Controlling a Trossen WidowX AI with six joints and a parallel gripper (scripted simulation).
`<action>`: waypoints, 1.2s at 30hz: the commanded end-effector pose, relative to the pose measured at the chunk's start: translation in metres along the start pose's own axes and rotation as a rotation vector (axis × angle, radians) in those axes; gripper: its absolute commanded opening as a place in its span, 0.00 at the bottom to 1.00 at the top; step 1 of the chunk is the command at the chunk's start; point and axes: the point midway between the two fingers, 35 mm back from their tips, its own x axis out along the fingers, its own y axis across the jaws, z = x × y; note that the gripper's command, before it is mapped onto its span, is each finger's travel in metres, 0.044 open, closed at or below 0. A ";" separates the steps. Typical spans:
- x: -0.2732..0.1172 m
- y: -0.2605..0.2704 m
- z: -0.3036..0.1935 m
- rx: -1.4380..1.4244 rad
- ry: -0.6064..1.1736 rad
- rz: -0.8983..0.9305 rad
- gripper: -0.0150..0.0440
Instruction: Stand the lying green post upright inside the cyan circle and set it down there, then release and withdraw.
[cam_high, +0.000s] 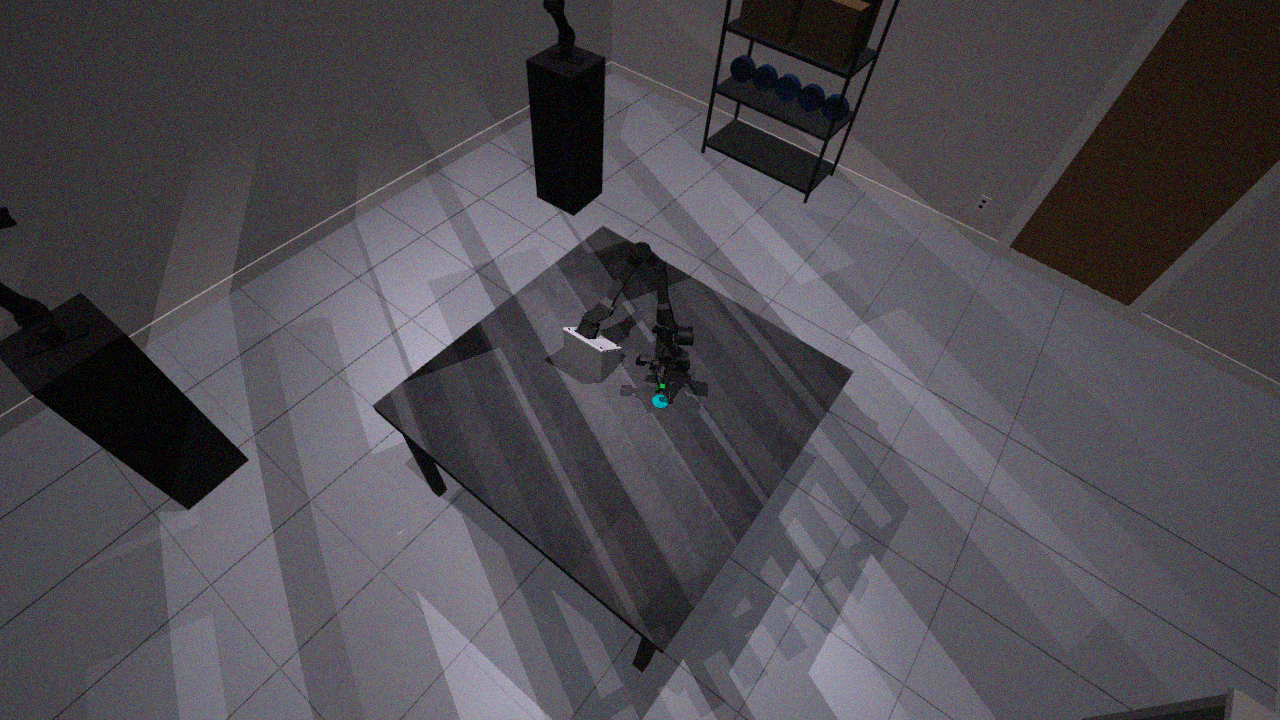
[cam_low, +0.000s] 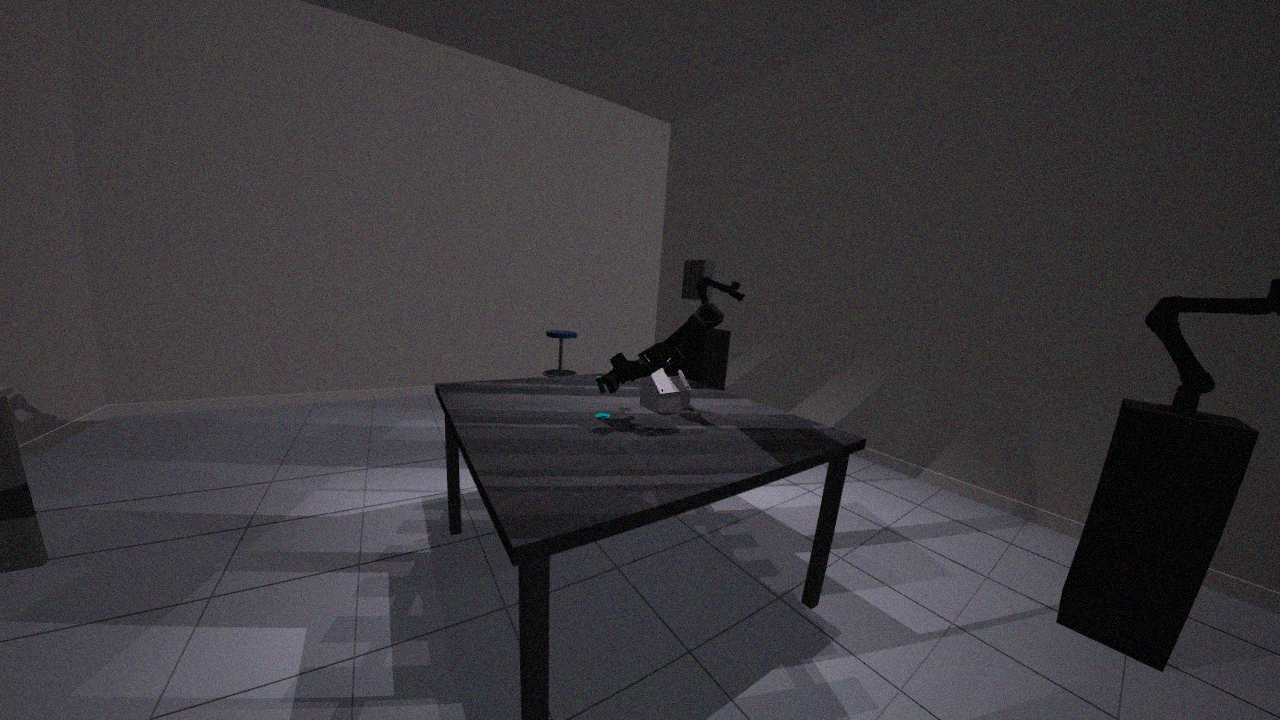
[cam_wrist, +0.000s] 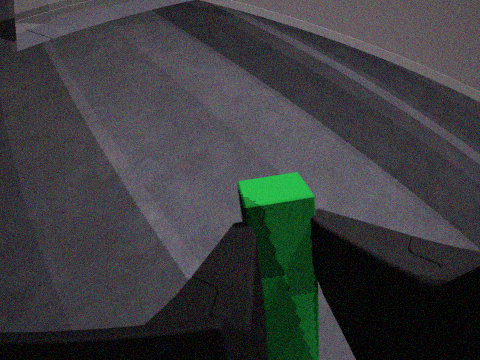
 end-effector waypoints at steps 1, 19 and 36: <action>-0.003 -0.001 0.001 0.017 -0.032 0.010 0.29; -0.014 0.000 0.004 0.087 -0.147 0.060 0.29; -0.027 0.000 0.007 0.162 -0.249 0.116 0.29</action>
